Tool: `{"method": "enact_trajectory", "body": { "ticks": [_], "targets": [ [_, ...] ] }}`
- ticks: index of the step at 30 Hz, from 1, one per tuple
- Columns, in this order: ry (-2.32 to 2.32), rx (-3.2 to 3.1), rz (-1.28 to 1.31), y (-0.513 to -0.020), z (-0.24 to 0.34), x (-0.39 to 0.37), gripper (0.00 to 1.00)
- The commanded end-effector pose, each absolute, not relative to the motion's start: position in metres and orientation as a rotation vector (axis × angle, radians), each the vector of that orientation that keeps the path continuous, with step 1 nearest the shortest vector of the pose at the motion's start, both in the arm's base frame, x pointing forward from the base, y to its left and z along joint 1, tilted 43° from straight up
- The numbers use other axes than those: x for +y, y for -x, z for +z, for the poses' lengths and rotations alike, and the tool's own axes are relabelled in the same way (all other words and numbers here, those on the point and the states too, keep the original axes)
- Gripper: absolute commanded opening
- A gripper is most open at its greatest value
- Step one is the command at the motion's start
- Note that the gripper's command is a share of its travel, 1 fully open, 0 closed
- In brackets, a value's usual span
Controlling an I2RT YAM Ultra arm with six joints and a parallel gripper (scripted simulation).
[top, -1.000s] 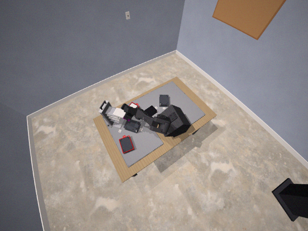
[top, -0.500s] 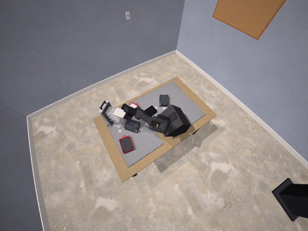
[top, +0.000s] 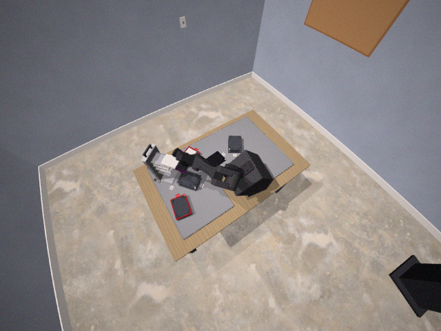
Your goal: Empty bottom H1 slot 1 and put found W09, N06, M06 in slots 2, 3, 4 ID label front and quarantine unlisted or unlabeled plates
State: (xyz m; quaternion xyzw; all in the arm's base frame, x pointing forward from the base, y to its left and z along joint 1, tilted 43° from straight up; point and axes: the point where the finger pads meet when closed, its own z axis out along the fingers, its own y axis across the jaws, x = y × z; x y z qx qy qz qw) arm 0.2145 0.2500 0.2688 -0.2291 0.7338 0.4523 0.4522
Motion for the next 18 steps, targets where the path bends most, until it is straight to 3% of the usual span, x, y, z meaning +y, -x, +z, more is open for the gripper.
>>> {"method": "enact_trajectory", "body": {
  "ticks": [1,18],
  "targets": [
    [0.555,1.760,1.118,-0.2210,0.2899,0.2546,0.85],
    [0.553,1.760,1.117,-0.2280,0.2930,0.2612,0.85]
  ]
}}
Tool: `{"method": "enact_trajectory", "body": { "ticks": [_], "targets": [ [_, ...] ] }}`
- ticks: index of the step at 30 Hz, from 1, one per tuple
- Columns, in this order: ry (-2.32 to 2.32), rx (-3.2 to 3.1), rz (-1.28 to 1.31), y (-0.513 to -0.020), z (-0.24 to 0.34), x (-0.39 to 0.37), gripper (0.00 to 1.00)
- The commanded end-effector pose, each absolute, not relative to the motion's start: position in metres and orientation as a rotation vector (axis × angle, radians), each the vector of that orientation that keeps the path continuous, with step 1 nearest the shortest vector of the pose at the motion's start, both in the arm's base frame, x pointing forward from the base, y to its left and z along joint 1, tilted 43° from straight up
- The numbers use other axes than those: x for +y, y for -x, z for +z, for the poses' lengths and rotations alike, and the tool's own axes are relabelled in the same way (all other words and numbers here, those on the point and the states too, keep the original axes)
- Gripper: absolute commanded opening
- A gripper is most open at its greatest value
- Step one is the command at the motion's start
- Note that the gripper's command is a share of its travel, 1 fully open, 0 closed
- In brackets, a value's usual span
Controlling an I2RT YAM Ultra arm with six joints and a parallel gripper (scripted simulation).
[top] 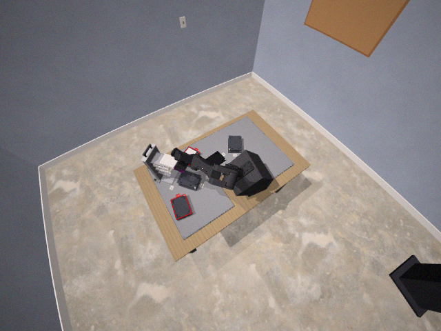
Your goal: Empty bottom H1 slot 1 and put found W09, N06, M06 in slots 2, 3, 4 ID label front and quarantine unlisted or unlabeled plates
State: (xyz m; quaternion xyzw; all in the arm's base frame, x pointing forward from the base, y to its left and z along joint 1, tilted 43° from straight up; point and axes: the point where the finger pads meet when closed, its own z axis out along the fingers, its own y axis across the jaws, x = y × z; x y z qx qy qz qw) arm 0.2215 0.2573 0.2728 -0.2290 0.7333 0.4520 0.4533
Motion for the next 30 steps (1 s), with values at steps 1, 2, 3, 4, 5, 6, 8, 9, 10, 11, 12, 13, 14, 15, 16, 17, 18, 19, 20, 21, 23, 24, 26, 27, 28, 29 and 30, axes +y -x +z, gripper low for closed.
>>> {"method": "enact_trajectory", "body": {
  "ticks": [1,2,3,4,5,6,8,9,10,11,12,13,14,15,16,17,18,19,20,21,23,24,26,27,28,29,30],
  "targets": [
    [0.553,1.760,1.117,-0.228,0.293,0.261,0.85],
    [0.553,1.760,1.117,-0.228,0.293,0.261,0.85],
    [0.556,1.759,1.119,-0.228,0.293,0.262,0.85],
    [0.555,1.759,1.119,-0.228,0.293,0.263,0.85],
    [0.553,1.759,1.117,-0.229,0.294,0.263,0.85],
    [0.551,1.760,1.116,-0.230,0.294,0.263,0.85],
    [0.555,1.759,1.120,-0.230,0.294,0.265,0.85],
    [0.555,1.759,1.120,-0.230,0.294,0.266,0.85],
    [0.553,1.759,1.117,-0.231,0.294,0.265,0.85],
    [0.551,1.760,1.116,-0.232,0.294,0.266,0.85],
    [0.553,1.759,1.118,-0.232,0.295,0.267,0.85],
    [0.555,1.759,1.120,-0.232,0.295,0.268,0.85],
    [0.555,1.759,1.120,-0.232,0.295,0.268,0.85],
    [0.552,1.759,1.118,-0.234,0.295,0.268,0.85],
    [0.551,1.760,1.117,-0.234,0.295,0.268,0.85],
    [0.552,1.759,1.118,-0.234,0.295,0.269,0.85],
    [0.552,1.759,1.118,-0.234,0.295,0.269,0.85],
    [0.552,1.759,1.118,-0.234,0.295,0.269,0.85],
    [0.556,1.759,1.120,-0.234,0.295,0.271,0.85],
    [0.555,1.759,1.120,-0.234,0.296,0.271,0.85],
    [0.551,1.760,1.117,-0.237,0.296,0.271,0.85],
    [0.552,1.759,1.119,-0.236,0.296,0.272,0.85],
    [0.555,1.759,1.120,-0.237,0.296,0.274,0.85],
    [0.551,1.759,1.117,-0.238,0.296,0.273,0.85],
    [0.549,1.760,1.116,-0.239,0.297,0.273,0.85],
    [0.549,1.760,1.116,-0.239,0.297,0.273,0.85],
    [0.549,1.760,1.116,-0.239,0.297,0.273,0.85]
  ]
}}
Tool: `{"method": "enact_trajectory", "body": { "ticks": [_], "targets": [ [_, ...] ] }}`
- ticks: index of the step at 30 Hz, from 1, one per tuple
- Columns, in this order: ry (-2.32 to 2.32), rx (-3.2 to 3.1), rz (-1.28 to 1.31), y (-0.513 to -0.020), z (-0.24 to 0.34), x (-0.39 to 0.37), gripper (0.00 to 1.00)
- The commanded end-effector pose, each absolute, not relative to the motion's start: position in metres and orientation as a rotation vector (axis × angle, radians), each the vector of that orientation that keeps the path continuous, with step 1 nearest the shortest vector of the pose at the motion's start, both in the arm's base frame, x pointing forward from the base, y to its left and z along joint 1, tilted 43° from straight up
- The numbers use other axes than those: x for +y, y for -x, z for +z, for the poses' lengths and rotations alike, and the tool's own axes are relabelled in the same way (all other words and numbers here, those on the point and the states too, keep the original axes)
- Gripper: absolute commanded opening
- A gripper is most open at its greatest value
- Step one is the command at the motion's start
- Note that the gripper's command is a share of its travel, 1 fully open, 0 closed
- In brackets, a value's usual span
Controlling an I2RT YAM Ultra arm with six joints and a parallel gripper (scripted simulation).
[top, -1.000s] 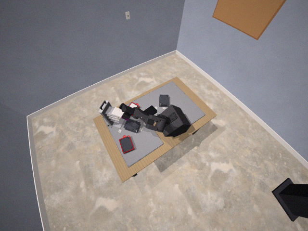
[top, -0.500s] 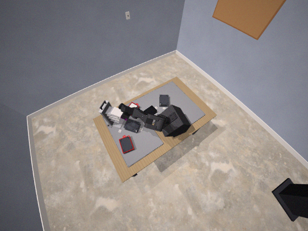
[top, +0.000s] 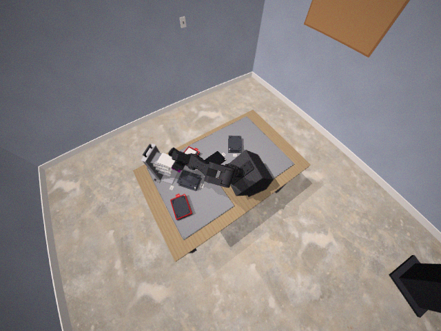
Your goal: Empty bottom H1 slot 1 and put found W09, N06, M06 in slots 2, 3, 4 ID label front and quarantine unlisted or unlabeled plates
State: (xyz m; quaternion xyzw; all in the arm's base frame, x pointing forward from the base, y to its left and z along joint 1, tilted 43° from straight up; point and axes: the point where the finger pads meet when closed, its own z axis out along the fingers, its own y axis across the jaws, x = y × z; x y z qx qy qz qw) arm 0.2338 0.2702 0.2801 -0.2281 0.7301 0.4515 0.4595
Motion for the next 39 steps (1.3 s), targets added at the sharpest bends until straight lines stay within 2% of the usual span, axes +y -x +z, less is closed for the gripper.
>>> {"method": "enact_trajectory", "body": {
  "ticks": [1,39],
  "targets": [
    [0.555,1.774,1.113,-0.235,0.289,0.270,0.85],
    [0.552,1.762,1.119,-0.244,0.297,0.283,0.85]
  ]
}}
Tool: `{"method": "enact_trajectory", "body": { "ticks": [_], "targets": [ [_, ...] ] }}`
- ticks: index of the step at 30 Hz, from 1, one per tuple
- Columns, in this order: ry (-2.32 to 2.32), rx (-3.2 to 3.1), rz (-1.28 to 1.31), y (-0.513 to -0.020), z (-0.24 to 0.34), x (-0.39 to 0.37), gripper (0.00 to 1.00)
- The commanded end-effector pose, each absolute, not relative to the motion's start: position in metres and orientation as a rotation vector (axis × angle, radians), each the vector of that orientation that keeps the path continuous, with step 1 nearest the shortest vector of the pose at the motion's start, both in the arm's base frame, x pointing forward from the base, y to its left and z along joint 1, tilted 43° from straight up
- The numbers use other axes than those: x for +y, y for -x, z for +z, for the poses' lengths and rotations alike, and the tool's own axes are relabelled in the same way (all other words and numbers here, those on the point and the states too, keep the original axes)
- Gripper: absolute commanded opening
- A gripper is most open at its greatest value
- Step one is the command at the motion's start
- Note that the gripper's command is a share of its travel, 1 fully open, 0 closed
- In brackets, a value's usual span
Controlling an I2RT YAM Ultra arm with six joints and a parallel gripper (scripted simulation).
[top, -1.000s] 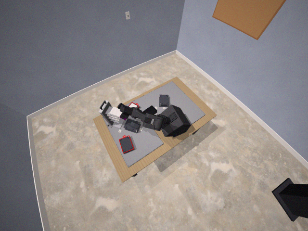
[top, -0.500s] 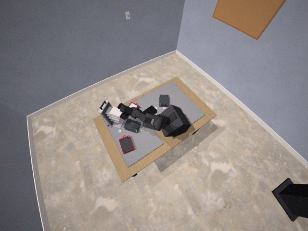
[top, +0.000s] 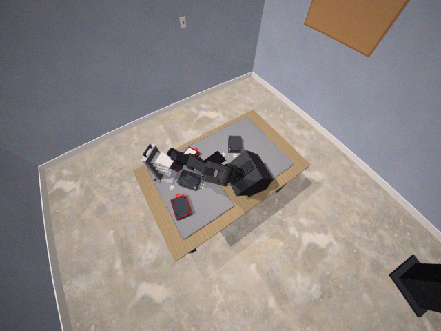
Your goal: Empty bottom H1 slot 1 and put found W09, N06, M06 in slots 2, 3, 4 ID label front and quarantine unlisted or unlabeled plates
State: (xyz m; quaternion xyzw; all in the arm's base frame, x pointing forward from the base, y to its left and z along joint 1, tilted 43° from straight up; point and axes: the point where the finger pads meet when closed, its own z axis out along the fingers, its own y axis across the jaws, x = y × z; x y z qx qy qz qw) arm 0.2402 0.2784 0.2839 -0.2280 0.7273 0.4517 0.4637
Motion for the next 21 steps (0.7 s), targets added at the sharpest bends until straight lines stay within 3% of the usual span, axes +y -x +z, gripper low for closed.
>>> {"method": "enact_trajectory", "body": {
  "ticks": [1,21],
  "targets": [
    [0.552,1.762,1.119,-0.244,0.297,0.283,0.85],
    [0.556,1.769,1.117,-0.250,0.296,0.293,0.85]
  ]
}}
